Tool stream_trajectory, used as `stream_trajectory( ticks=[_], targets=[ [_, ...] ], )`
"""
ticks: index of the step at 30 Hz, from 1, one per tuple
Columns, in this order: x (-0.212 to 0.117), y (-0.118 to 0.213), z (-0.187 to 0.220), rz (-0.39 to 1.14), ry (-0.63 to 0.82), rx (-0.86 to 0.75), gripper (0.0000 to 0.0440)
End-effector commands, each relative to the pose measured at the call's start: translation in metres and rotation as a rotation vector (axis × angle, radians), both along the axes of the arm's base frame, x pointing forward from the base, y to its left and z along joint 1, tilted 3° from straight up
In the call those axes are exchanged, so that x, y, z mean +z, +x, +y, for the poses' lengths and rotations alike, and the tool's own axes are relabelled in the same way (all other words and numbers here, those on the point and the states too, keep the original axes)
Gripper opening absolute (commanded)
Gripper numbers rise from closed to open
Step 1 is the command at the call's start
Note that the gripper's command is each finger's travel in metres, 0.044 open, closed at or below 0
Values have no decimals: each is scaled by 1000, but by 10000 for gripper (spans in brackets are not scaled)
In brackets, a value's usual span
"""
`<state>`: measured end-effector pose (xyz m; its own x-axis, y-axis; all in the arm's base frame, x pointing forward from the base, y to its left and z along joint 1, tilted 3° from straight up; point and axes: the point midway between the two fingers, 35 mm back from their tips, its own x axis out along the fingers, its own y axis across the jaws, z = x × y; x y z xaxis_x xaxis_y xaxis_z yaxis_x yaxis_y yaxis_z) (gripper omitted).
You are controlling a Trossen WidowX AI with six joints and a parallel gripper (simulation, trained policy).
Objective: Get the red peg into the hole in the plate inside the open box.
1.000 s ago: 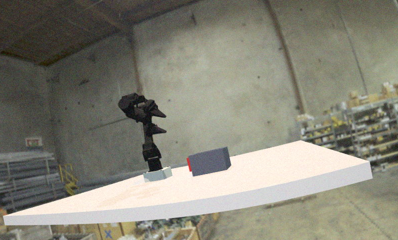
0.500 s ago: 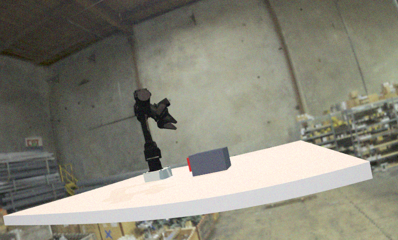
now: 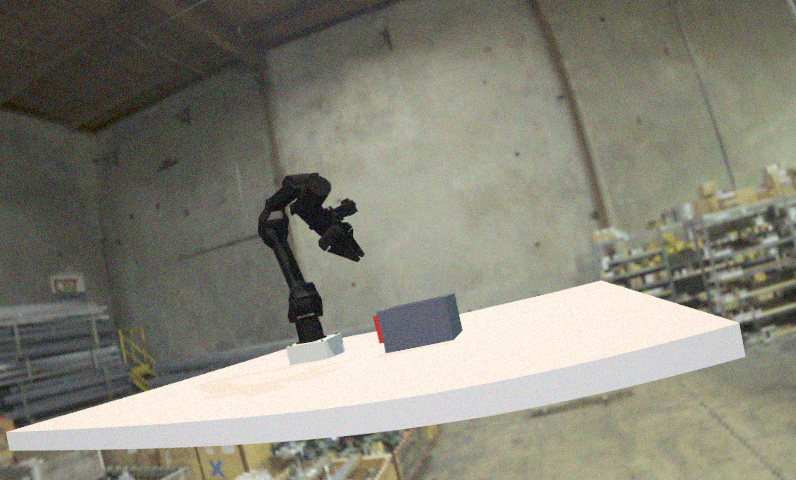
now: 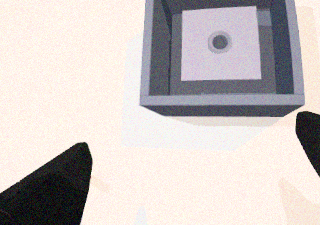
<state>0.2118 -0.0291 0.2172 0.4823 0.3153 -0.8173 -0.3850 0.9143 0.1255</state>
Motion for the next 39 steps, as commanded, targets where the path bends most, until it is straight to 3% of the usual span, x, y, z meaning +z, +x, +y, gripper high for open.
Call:
stream_trajectory(
  ticks=[1,23,39],
  targets=[
    [-5,-9,15,104,43,-90,440],
    [-43,-59,71,584,95,-644,440],
    [-92,-80,103,698,-8,-1084,440]
  ],
)
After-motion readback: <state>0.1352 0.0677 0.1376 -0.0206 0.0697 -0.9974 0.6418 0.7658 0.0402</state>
